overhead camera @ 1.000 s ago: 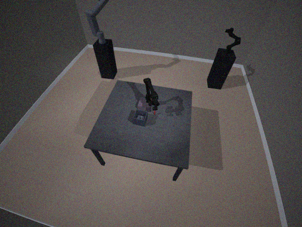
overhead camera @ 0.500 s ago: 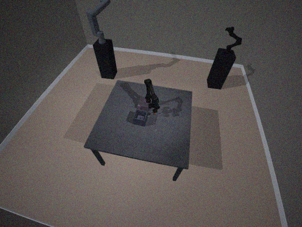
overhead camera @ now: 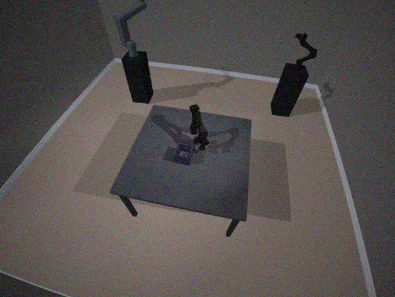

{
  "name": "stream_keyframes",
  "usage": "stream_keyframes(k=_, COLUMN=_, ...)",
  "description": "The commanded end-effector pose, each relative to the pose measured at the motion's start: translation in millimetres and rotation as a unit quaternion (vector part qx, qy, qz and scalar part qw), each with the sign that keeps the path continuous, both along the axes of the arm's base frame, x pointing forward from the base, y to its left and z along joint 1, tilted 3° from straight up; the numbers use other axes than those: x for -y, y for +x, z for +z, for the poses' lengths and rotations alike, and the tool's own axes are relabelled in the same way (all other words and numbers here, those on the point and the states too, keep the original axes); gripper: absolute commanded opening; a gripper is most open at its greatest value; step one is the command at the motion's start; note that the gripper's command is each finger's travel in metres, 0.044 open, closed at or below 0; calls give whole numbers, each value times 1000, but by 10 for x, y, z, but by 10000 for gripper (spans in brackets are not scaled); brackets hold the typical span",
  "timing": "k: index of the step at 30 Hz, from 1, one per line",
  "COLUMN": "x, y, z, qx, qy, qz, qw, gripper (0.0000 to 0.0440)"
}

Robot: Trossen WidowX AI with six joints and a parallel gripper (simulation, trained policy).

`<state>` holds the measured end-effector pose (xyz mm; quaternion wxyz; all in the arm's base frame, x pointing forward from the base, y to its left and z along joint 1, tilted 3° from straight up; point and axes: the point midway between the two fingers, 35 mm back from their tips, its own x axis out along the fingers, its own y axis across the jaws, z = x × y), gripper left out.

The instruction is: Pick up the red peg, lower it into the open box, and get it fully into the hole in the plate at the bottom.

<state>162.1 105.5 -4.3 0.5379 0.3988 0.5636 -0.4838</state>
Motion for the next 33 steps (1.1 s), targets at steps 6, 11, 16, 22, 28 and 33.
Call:
stream_keyframes(k=6, x=-33, y=35, z=-197, qx=6, qy=-2, qz=7, qw=1000, gripper=228)
stream_keyframes(k=11, x=-91, y=70, z=-278, qx=9, qy=7, qz=19, qw=1000, gripper=109)
stream_keyframes(k=16, x=-156, y=96, z=-330, qx=11, qy=17, qz=34, qw=999, gripper=9)
stream_keyframes(k=22, x=-180, y=178, z=-240, qx=31, qy=24, qz=26, qw=999, gripper=7)
stream_keyframes(k=28, x=-226, y=261, z=-112, qx=49, qy=37, qz=16, qw=998, gripper=0)
stream_keyframes(k=33, x=-265, y=349, z=17, qx=69, qy=49, qz=9, qw=996, gripper=0)
